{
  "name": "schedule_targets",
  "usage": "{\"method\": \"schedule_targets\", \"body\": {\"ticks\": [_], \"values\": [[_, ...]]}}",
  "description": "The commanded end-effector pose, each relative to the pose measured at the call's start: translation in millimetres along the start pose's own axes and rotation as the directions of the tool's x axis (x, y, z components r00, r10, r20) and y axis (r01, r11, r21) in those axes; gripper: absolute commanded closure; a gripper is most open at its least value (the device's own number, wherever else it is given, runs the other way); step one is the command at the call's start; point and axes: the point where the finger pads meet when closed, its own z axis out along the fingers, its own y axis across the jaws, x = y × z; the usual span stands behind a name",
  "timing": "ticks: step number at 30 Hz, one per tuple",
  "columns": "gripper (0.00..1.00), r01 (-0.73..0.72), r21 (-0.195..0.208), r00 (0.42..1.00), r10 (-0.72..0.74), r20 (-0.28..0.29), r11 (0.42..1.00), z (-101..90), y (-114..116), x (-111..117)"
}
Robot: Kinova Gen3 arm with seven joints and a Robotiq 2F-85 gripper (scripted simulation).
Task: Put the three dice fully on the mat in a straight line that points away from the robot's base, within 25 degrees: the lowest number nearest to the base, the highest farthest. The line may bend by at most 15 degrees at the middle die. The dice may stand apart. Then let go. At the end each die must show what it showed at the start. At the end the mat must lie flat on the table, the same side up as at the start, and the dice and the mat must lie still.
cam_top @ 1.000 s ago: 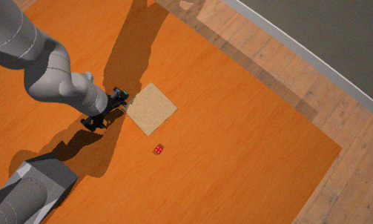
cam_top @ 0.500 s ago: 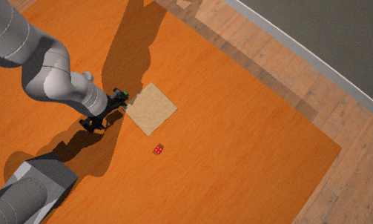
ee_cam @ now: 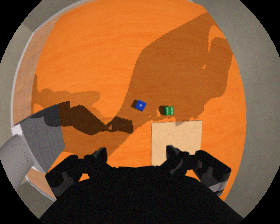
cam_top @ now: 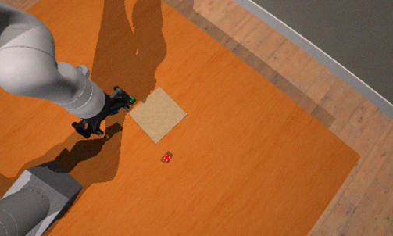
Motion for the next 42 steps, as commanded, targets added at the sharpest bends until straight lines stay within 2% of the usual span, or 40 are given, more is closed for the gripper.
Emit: {"method": "schedule_targets", "body": {"ticks": [1, 6, 12, 28, 34, 40, 42], "values": [[0.00, 0.038, -0.027, 0.999, -0.039, -0.010, 0.999, -18.4, 2.5, 14.0], [0.00, 0.038, -0.027, 0.999, -0.039, -0.010, 0.999, -35.2, 2.0, 13.8], [0.00, 0.038, -0.027, 0.999, -0.039, -0.010, 0.999, -41.9, 1.8, 13.7], [0.00, 0.025, -0.027, 1.000, -0.026, -0.010, 0.999, -43.4, 2.0, 14.9], [0.00, -0.163, -0.023, 0.987, 0.163, -0.012, 0.986, -40.0, 4.6, 33.9], [0.00, -0.415, -0.021, 0.910, 0.414, -0.025, 0.910, -35.0, 8.4, 64.0], [0.00, -0.415, -0.021, 0.910, 0.414, -0.025, 0.910, -35.0, 8.4, 64.0]]}}
